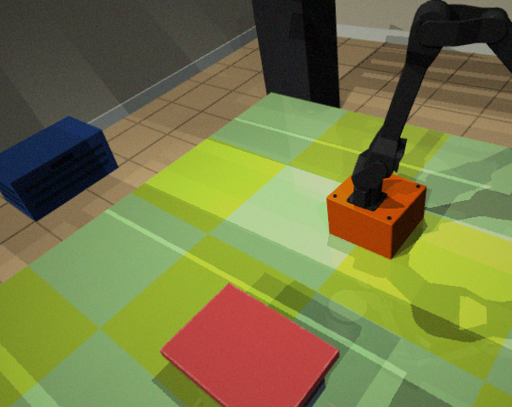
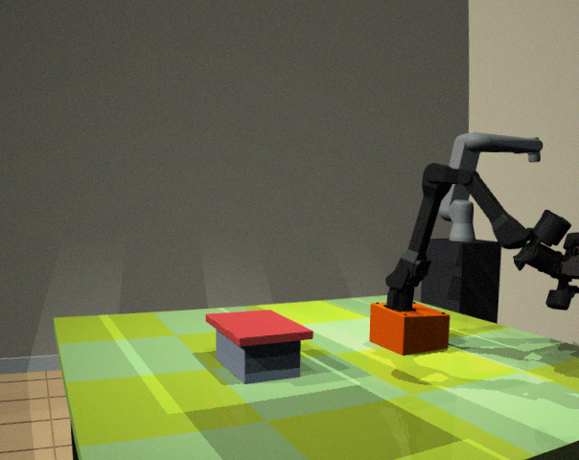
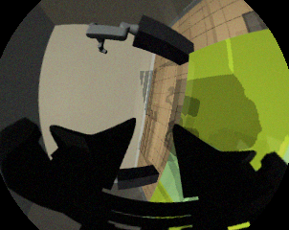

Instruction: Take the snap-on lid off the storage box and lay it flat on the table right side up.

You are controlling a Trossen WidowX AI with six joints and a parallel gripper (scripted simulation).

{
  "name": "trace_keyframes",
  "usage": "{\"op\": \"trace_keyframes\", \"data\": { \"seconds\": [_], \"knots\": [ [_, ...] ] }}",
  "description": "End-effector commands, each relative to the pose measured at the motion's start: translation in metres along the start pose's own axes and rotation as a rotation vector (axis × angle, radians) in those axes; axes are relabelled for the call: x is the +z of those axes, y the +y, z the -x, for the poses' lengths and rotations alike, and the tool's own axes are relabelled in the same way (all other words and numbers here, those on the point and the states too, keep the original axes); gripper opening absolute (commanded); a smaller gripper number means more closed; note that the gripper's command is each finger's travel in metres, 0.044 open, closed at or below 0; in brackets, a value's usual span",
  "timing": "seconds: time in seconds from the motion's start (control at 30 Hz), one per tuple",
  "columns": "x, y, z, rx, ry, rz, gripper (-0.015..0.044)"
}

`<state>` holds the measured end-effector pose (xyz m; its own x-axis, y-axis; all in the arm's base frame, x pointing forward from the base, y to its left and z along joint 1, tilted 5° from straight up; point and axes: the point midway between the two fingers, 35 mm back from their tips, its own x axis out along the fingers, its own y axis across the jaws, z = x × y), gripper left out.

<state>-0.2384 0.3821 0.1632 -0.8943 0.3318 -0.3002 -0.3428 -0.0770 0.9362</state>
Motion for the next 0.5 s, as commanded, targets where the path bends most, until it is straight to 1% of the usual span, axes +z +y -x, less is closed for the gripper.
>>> {"op": "trace_keyframes", "data": {
  "seconds": [0.0, 0.03, 0.1, 0.23, 0.37, 0.43, 0.47],
  "knots": [
    [0.037, -0.022, 0.048, -0.067, -0.178, -0.108, 0.0235],
    [0.047, -0.029, 0.062, -0.084, -0.228, -0.139, 0.0235],
    [0.052, -0.034, 0.072, -0.096, -0.261, -0.159, 0.0235],
    [0.079, -0.060, 0.131, -0.157, -0.456, -0.281, 0.0235],
    [0.094, -0.087, 0.196, -0.211, -0.662, -0.412, 0.0235],
    [0.095, -0.092, 0.206, -0.219, -0.696, -0.433, 0.0235],
    [0.096, -0.097, 0.220, -0.228, -0.739, -0.461, 0.0235]
  ]
}}
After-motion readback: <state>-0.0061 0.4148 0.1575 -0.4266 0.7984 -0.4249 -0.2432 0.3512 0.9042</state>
